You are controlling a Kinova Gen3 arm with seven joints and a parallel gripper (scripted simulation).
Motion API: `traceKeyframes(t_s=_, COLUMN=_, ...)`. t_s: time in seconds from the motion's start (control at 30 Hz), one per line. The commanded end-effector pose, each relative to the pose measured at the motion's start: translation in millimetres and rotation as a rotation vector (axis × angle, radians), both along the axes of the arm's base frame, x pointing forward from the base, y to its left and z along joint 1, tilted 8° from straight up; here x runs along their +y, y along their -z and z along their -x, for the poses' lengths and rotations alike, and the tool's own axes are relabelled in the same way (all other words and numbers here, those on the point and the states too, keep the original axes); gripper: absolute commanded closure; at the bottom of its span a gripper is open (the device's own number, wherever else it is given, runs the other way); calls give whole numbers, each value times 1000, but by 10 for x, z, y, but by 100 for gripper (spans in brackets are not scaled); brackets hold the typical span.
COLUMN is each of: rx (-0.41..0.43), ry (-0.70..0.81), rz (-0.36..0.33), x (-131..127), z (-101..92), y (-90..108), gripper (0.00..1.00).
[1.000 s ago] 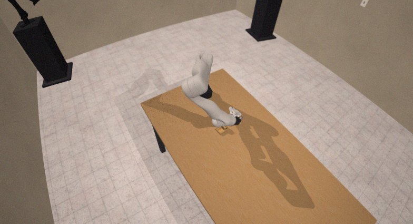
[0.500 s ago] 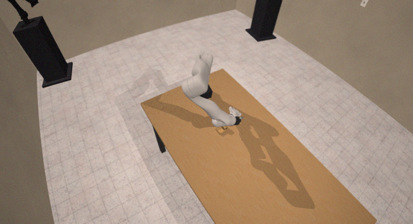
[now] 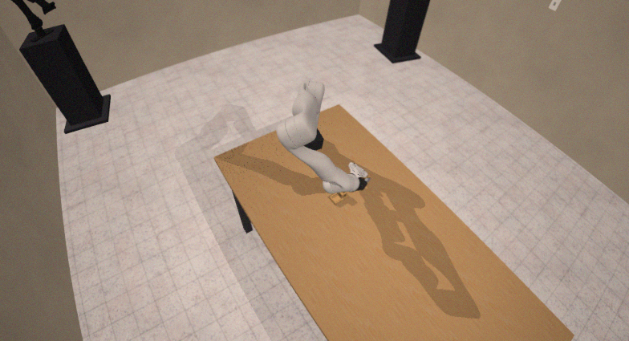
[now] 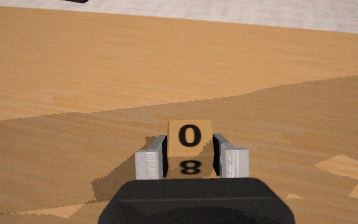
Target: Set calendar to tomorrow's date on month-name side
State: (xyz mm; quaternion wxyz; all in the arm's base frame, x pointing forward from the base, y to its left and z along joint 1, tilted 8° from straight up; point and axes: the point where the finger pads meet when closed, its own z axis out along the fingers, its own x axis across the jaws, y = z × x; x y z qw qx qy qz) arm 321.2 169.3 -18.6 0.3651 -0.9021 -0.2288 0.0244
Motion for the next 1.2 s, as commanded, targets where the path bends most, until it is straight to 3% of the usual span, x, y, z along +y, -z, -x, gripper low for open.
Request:
traceKeyframes(t_s=0.0, rx=-12, ry=-4, rz=5, x=-15, z=-24, y=31, gripper=40)
traceKeyframes(t_s=0.17, rx=-12, ry=-4, rz=5, x=-15, z=-24, y=31, gripper=40)
traceKeyframes(t_s=0.2, rx=-12, ry=-4, rz=5, x=-15, z=-24, y=30, gripper=34)
traceKeyframes(t_s=0.27, rx=-12, ry=-4, rz=5, x=-15, z=-24, y=30, gripper=34)
traceKeyframes(t_s=0.3, rx=-12, ry=-4, rz=5, x=-15, z=-24, y=30, gripper=28)
traceKeyframes(t_s=0.37, rx=-12, ry=-4, rz=5, x=-15, z=-24, y=30, gripper=28)
traceKeyframes(t_s=0.4, rx=-12, ry=-4, rz=5, x=-15, z=-24, y=30, gripper=22)
traceKeyframes(t_s=0.47, rx=-12, ry=-4, rz=5, x=-15, z=-24, y=30, gripper=22)
traceKeyframes(t_s=0.6, rx=-12, ry=-4, rz=5, x=-15, z=-24, y=30, gripper=10)
traceKeyframes(t_s=0.73, rx=-12, ry=-4, rz=5, x=-15, z=-24, y=30, gripper=10)
traceKeyframes(t_s=0.77, rx=-12, ry=-4, rz=5, x=-15, z=-24, y=30, gripper=0)
traceKeyframes(t_s=1.17, rx=-12, ry=-4, rz=5, x=-15, z=-24, y=30, gripper=0)
